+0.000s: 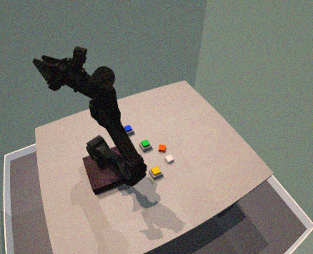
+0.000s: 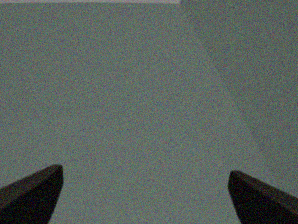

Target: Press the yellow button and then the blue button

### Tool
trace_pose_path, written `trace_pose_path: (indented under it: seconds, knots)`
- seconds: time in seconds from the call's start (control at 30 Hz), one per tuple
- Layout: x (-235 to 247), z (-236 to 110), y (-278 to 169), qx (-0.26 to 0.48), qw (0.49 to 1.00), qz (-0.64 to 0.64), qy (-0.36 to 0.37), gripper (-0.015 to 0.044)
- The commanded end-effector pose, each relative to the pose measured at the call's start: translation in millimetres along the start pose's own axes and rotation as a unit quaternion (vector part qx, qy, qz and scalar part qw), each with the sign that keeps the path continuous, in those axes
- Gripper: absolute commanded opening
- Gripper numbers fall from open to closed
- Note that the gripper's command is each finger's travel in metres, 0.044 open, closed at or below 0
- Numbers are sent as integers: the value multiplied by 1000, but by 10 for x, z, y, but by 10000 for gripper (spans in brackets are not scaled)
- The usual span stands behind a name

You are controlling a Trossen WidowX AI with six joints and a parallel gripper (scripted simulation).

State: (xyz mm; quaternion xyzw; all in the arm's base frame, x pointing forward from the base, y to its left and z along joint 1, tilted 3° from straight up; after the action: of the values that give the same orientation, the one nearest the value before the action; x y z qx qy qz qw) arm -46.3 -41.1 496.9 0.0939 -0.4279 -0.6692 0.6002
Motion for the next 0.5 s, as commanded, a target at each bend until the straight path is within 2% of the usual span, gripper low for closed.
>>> trace_pose_path:
  seconds: [0.0,0.07,0.23,0.33,0.47]
  knots:
    - [-16,7,0,-4,1000,1,-4,400]
    - [-164,64,5,-35,998,4,-42,400]
    - [-836,267,77,-61,969,-82,-225,400]
    - [-1243,242,184,-73,932,-125,-333,400]
    - [-1734,40,377,-83,862,-167,-471,400]
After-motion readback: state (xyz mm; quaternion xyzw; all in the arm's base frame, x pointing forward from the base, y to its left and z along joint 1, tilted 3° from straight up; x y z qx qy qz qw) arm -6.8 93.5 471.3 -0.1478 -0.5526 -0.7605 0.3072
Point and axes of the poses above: the point midway between the two fingers, 35 mm back from their tips, its own z axis out along the fingers, its own x axis across the jaws, y = z × x, the point moved 6 cm from there along -z, back along the fingers, and after that the axes turned 8 degrees about z, right-handed, at the moved point
